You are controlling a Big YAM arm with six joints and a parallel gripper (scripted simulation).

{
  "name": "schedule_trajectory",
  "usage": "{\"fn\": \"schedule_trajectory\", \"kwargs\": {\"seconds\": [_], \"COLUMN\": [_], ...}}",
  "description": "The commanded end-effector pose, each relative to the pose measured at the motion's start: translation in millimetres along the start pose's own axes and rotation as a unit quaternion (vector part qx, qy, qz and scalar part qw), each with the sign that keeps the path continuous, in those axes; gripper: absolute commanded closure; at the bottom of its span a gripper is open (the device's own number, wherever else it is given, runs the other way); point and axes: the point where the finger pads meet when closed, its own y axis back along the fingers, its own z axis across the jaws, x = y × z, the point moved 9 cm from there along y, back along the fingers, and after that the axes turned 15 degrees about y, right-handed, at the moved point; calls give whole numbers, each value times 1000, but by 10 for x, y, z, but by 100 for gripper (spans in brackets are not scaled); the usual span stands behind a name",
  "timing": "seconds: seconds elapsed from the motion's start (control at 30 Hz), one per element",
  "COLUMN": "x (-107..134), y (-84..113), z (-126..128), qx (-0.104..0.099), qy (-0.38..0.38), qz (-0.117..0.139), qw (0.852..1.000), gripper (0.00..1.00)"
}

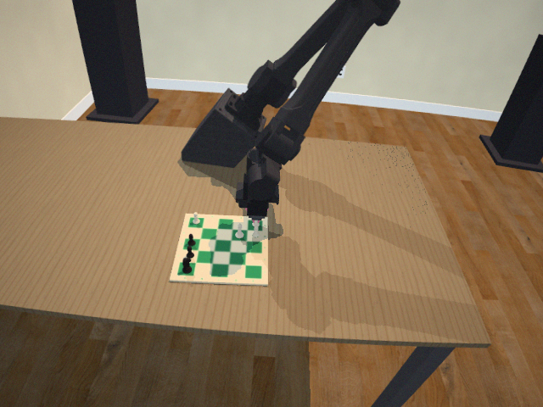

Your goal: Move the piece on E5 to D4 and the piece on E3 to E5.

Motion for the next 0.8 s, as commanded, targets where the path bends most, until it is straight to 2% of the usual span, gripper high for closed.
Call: {"fn": "schedule_trajectory", "kwargs": {"seconds": [0.0,0.77], "x": [-38,-16], "y": [7,-16], "z": [59,38], "qx": [2,1], "qy": [4,13], "qz": [-2,1], "qw": [1000,1000], "gripper": [100,100]}}
